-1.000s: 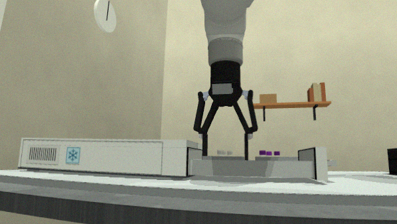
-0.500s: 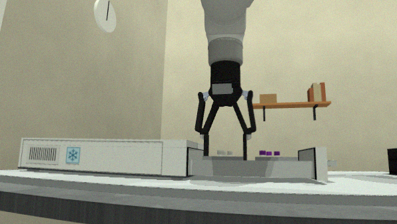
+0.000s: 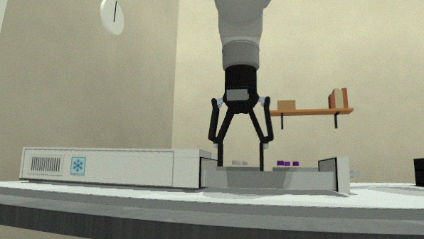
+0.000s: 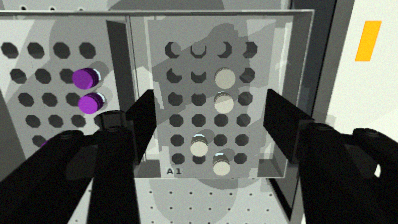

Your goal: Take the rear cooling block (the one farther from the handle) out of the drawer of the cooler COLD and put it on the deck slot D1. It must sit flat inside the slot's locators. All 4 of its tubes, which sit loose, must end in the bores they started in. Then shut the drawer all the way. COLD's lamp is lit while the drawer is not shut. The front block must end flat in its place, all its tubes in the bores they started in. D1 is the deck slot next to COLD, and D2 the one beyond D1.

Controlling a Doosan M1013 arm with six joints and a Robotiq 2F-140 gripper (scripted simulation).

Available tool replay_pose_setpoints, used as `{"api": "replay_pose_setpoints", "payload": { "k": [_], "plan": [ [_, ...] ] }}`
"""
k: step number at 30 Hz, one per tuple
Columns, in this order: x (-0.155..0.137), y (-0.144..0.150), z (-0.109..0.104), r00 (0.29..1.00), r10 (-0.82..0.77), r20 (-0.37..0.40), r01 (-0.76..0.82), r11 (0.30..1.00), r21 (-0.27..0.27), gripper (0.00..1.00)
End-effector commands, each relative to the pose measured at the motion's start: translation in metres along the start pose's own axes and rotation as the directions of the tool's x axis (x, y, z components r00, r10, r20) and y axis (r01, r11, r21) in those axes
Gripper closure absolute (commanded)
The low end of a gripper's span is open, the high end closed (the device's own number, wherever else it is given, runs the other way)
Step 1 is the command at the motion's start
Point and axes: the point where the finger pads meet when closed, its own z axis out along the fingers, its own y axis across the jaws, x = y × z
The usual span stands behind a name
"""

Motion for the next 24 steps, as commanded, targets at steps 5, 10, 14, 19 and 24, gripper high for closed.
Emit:
{"api": "replay_pose_setpoints", "payload": {
  "k": [5,10,14,19,24],
  "plan": [
    [0.0002,0.0005,-0.0008,1.0,0.0,-0.001,0.0,1.0,-0.001,0.75],
    [0.0002,0.0005,-0.0008,1.0,0.0,-0.001,0.0,1.0,-0.001,0.82],
    [0.0002,0.0005,-0.0008,1.0,0.0,-0.001,0.0,1.0,-0.001,0.85],
    [0.0002,0.0005,-0.0008,1.0,0.0,-0.001,0.0,1.0,-0.001,0.9],
    [0.0002,0.0005,-0.0008,1.0,0.0,-0.001,0.0,1.0,-0.001,0.9]
  ]
}}
